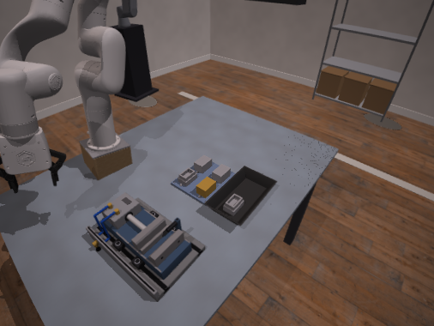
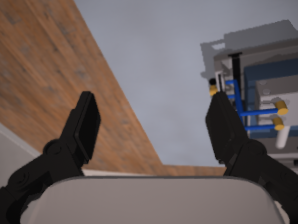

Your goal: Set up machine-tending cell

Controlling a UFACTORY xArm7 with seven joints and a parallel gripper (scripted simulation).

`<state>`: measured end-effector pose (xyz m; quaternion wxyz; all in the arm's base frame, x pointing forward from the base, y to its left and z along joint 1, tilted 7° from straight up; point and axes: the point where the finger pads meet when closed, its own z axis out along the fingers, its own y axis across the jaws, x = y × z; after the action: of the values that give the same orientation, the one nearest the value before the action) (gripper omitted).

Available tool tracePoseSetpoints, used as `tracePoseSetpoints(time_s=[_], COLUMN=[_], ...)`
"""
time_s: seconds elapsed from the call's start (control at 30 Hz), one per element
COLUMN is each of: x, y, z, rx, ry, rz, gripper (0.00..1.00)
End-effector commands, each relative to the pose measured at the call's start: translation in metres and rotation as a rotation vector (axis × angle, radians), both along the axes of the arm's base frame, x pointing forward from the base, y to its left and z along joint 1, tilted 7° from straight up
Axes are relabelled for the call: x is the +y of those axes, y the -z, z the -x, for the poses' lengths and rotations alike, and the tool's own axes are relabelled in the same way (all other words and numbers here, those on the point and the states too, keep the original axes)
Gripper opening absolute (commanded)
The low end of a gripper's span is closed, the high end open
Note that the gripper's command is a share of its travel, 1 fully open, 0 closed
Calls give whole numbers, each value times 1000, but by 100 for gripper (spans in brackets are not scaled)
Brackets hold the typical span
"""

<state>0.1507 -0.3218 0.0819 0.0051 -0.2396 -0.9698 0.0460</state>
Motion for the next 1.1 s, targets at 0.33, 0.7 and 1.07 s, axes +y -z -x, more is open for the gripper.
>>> tracePoseSetpoints(time_s=[0.33,0.7,1.07], x=[62,127,204], y=[-18,-27,-35], z=[-110,-169,-211], rx=[-48,-72,-87], ry=[-90,-151,-214], rz=[-16,-44,-81], gripper=[100,100,100])
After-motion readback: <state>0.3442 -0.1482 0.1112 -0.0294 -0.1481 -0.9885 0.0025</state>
